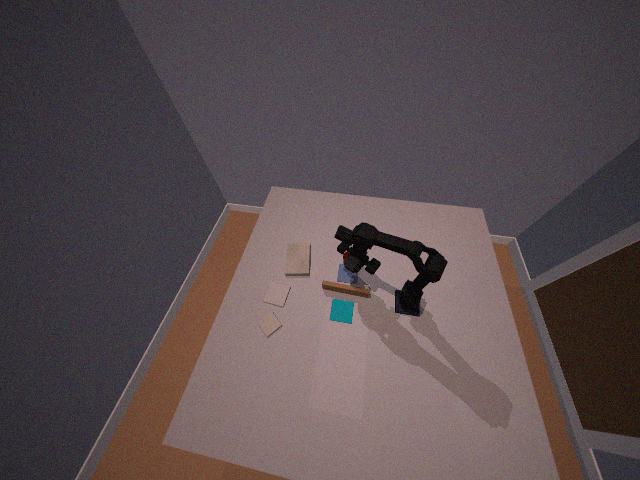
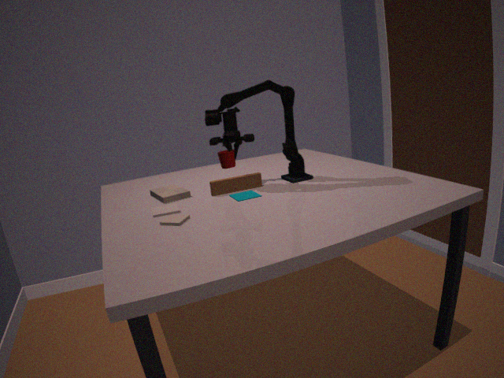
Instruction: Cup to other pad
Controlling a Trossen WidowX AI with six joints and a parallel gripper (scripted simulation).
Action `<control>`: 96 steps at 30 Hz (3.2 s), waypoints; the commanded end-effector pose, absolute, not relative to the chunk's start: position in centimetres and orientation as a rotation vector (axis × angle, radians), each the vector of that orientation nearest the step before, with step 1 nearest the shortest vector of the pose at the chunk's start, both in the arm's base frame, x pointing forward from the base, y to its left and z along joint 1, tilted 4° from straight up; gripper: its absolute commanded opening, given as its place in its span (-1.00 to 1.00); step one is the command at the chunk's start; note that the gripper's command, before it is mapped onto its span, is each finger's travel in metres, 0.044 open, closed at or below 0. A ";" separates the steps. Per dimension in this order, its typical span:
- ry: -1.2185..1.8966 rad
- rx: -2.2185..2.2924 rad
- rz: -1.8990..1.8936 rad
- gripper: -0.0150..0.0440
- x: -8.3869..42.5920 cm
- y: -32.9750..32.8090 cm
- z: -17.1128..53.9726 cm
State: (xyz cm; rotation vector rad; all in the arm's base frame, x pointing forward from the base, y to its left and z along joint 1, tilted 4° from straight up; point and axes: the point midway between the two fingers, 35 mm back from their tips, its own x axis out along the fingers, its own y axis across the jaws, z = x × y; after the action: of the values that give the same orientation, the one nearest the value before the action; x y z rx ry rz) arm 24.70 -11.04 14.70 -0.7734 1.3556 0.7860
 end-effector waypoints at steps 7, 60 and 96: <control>1.356 -0.773 0.786 -0.49 24.7 -11.0 14.7; 1.342 -0.770 0.790 -0.49 25.6 -2.4 15.1; 1.337 -0.765 0.794 -0.49 26.1 4.3 15.8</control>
State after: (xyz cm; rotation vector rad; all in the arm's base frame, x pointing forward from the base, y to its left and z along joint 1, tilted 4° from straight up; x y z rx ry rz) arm 25.95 3.89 15.61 -0.7636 1.3375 0.8007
